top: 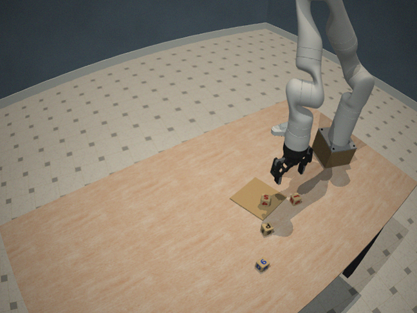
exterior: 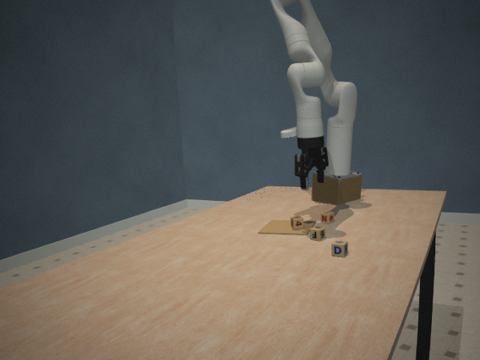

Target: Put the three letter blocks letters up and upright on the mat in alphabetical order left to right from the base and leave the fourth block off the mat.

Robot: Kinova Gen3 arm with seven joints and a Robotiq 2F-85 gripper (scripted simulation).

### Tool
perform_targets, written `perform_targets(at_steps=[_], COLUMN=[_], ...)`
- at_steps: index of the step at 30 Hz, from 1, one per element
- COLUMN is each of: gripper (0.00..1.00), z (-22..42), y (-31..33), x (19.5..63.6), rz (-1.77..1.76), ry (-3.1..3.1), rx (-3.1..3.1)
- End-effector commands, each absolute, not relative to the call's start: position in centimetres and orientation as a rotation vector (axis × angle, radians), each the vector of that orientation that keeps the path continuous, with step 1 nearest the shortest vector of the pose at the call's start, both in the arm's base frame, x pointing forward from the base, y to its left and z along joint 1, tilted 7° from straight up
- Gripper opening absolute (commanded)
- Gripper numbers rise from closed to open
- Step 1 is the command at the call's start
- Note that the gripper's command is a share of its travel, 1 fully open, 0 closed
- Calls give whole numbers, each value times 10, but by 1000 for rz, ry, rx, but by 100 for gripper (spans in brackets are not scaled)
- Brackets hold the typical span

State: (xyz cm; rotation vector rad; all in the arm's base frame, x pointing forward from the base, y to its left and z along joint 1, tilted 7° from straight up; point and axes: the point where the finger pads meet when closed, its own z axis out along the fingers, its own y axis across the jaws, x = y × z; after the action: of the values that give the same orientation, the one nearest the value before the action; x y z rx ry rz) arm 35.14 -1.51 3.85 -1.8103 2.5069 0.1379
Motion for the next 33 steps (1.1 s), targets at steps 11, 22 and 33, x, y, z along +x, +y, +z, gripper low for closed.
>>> perform_targets(at_steps=[11,22,33], gripper=[100,100,100], z=[30,29,29], y=[-37,-47,-53], x=[374,391,399], rz=[86,26,-7], ry=[1993,1644,1483], rx=[-2318,-2553,-2642])
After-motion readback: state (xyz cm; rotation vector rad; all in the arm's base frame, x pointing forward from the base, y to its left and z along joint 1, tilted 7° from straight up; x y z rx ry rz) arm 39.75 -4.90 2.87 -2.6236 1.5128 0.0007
